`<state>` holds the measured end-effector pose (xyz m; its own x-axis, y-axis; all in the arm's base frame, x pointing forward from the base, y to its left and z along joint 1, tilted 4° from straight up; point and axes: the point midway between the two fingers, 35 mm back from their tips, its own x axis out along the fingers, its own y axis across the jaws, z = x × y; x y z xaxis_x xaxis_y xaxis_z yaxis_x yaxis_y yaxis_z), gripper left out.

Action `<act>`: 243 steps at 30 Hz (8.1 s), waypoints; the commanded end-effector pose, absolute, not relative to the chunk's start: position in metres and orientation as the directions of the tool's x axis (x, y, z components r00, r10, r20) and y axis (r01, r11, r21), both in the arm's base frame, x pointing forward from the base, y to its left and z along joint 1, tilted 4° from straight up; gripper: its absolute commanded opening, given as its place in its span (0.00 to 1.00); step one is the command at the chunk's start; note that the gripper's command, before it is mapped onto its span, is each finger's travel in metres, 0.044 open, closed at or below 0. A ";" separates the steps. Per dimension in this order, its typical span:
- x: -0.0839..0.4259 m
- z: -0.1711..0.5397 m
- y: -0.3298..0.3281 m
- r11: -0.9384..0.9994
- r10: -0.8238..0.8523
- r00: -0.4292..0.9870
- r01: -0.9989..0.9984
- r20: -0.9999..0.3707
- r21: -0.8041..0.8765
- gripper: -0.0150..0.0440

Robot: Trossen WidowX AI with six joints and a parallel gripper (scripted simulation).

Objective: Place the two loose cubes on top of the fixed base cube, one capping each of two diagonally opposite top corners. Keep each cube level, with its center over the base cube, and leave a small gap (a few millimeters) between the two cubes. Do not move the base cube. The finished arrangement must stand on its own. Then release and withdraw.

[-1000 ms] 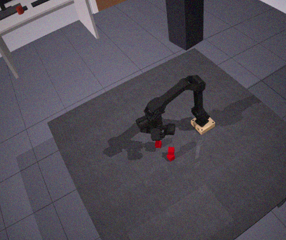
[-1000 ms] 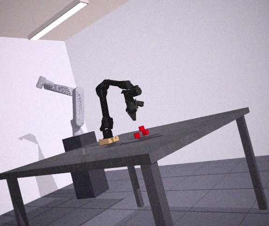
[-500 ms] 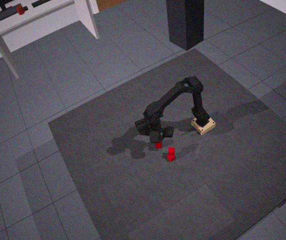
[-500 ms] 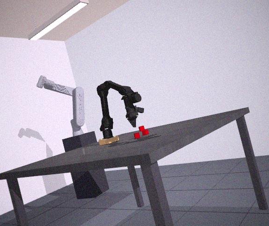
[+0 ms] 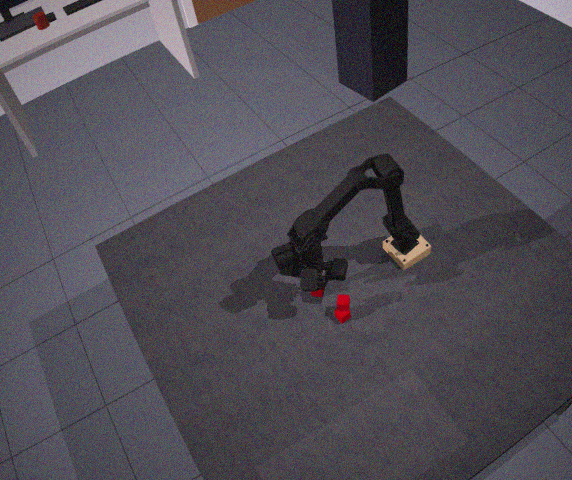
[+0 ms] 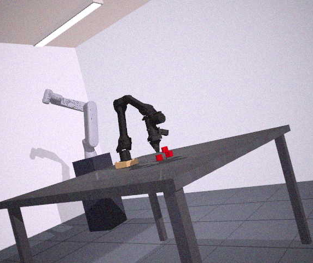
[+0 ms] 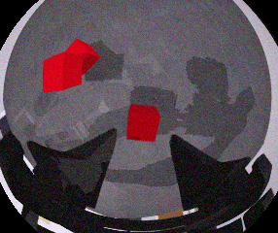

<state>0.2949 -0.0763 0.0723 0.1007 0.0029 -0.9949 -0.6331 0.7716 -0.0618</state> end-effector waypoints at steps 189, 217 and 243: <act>0.312 0.079 0.053 0.771 0.018 0.099 -0.635 -0.995 -0.049 0.60; 0.308 0.114 0.053 0.767 0.023 0.097 -0.640 -0.995 -0.045 0.60; 0.305 0.143 0.053 0.767 0.023 0.097 -0.640 -0.995 -0.045 0.60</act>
